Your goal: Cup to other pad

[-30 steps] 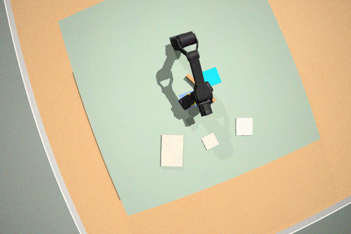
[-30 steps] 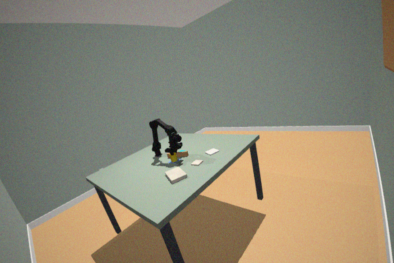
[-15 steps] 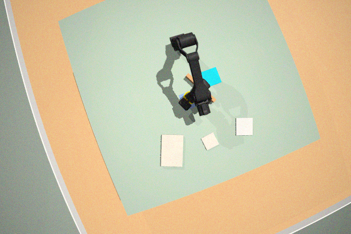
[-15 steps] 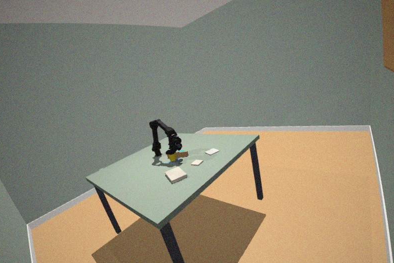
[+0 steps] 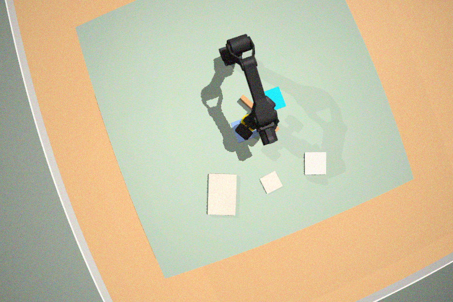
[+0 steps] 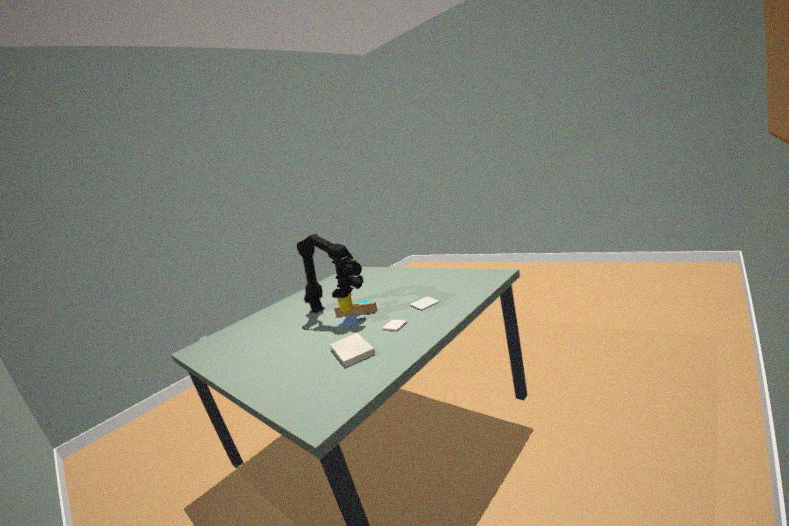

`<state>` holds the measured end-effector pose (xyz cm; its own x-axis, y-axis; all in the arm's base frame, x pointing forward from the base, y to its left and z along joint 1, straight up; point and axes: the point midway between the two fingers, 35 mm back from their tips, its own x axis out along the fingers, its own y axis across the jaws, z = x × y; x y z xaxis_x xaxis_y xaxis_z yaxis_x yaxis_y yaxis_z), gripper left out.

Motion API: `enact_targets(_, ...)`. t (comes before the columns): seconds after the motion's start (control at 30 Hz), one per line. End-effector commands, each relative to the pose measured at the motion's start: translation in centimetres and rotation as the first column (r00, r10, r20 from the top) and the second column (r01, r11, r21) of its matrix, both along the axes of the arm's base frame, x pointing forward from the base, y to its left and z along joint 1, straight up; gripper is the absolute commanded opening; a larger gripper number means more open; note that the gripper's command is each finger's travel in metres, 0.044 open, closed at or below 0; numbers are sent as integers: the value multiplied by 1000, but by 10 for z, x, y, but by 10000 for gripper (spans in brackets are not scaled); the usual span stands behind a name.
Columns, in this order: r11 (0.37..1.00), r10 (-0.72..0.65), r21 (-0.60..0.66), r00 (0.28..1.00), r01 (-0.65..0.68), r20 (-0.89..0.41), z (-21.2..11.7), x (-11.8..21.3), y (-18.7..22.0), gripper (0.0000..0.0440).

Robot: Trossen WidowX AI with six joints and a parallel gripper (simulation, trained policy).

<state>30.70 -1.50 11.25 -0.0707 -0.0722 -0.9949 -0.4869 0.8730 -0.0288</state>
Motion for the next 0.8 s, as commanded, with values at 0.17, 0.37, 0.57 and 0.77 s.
enact_targets(0.17, 999, 46, 9, 998, -46, 33, 20, 1, 22, 0)
enact_targets(0.37, 997, 77, 9, 995, -78, 59, 28, 1, 40, 0)
enact_targets(0.57, 994, 107, 9, 990, -108, 87, 32, -1, 59, 0)
enact_targets(0.77, 991, 129, 10, 985, -131, 114, 35, -4, 79, 0)
